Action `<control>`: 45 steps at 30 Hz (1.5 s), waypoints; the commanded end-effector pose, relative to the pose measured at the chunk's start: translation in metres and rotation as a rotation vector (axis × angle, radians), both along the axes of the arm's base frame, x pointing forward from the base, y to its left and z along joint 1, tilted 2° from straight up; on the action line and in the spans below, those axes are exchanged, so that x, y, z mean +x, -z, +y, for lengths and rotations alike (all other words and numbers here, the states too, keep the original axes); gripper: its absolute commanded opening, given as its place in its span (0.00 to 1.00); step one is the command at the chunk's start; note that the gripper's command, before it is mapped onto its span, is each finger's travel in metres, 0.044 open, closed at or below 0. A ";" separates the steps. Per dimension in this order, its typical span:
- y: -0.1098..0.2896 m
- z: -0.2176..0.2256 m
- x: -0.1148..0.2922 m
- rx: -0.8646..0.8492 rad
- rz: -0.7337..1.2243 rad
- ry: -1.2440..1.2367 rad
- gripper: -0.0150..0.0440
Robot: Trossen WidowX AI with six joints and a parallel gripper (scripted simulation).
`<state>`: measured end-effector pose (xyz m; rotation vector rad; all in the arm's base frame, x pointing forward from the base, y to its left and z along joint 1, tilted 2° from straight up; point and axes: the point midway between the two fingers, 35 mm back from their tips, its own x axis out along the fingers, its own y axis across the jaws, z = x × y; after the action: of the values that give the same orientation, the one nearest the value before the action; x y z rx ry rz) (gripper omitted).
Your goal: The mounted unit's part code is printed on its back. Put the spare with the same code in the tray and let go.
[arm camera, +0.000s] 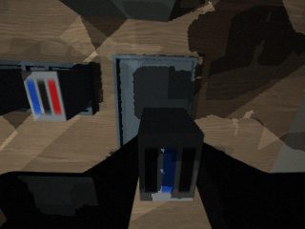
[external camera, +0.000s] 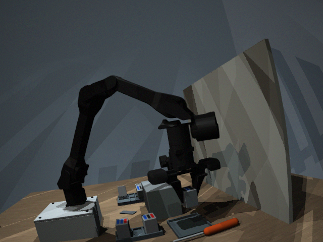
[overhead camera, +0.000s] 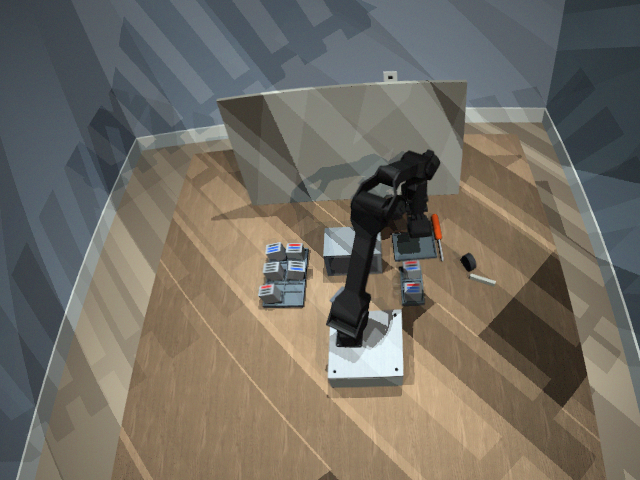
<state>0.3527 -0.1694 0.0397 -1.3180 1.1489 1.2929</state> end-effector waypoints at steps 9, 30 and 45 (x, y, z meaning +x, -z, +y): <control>0.013 0.000 -0.001 -0.002 0.003 -0.005 0.25; 0.032 0.001 -0.004 -0.002 0.003 -0.005 0.25; 0.046 0.002 -0.006 -0.002 0.003 -0.005 0.25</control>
<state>0.3480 -0.1675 -0.0025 -1.3175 1.1491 1.2935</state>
